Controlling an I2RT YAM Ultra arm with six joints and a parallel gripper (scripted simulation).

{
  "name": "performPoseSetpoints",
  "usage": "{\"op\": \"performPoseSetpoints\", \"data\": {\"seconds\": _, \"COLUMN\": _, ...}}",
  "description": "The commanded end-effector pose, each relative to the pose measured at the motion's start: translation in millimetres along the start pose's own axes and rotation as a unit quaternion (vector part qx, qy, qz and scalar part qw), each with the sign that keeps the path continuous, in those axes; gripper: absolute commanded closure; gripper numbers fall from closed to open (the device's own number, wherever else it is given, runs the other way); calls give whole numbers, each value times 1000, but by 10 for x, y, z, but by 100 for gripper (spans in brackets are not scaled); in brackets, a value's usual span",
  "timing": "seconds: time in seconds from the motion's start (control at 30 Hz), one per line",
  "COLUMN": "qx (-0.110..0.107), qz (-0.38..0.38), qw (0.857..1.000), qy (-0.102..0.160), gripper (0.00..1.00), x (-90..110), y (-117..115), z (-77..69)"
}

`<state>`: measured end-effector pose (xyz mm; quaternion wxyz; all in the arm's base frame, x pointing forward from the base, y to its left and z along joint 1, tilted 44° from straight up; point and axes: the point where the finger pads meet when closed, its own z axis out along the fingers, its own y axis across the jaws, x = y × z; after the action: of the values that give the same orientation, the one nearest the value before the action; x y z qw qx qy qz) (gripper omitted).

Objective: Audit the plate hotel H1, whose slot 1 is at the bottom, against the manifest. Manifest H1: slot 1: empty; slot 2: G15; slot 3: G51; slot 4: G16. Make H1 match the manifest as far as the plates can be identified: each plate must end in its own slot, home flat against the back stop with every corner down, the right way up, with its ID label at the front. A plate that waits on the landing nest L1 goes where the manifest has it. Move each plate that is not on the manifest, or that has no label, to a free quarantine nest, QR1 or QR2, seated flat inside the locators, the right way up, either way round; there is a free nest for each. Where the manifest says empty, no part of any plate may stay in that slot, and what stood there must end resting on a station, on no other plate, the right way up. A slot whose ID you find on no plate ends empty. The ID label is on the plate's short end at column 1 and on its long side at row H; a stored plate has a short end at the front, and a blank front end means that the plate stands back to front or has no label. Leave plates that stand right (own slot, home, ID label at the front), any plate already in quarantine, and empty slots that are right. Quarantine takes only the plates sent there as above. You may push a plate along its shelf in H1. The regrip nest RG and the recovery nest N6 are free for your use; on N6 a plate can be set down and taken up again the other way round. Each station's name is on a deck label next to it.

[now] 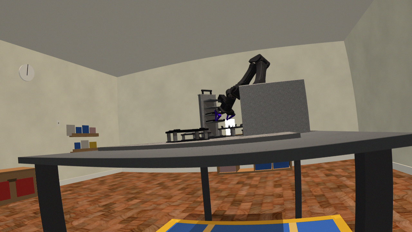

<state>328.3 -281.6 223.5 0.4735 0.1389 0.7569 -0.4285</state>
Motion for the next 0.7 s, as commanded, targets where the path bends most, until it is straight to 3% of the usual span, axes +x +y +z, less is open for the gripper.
{"op": "performPoseSetpoints", "data": {"seconds": 0.0, "qx": -1, "qz": 1, "qw": 1000, "qy": -4, "gripper": 0, "x": -60, "y": -3, "z": 11}}
{"op": "performPoseSetpoints", "data": {"seconds": 0.57, "qx": -1, "qz": 1, "qw": 1000, "qy": -4, "gripper": 0, "x": -187, "y": -3, "z": 135}}
{"op": "performPoseSetpoints", "data": {"seconds": 0.6, "qx": -1, "qz": 1, "qw": 1000, "qy": -4, "gripper": 14, "x": -187, "y": -3, "z": 135}}
{"op": "performPoseSetpoints", "data": {"seconds": 0.67, "qx": -1, "qz": 1, "qw": 1000, "qy": -4, "gripper": 14, "x": -187, "y": -2, "z": 135}}
